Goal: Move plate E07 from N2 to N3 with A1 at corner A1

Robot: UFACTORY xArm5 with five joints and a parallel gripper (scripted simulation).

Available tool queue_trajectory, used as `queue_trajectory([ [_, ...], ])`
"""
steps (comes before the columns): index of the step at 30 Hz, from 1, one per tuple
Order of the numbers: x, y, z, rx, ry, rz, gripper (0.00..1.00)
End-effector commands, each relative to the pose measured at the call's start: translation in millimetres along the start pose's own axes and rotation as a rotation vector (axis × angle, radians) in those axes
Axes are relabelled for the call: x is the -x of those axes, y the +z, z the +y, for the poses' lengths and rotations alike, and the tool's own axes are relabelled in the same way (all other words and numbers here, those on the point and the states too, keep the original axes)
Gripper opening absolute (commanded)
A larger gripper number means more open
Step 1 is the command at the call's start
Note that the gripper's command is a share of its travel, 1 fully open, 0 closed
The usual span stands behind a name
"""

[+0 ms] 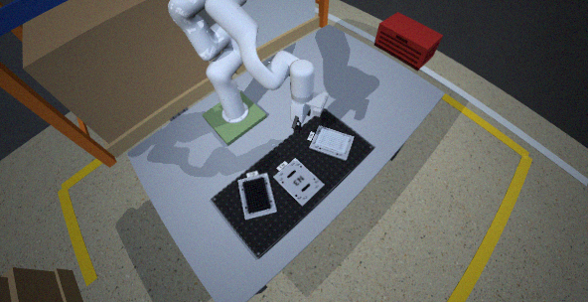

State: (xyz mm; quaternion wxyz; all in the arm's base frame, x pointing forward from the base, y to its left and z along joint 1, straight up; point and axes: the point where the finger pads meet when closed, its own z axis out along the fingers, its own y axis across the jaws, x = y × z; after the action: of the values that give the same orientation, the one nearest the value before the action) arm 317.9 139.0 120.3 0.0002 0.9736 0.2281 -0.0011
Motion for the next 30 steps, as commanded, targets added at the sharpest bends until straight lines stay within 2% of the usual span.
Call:
queue_trajectory([
  [1,-1,-1.1,0,-0.003,0.000,0.003,1.00],
  [23,-1,-1.1,0,-0.003,0.000,0.003,1.00],
  [30,-30,-1.2,-7,-0.003,0.000,0.004,1.00],
])
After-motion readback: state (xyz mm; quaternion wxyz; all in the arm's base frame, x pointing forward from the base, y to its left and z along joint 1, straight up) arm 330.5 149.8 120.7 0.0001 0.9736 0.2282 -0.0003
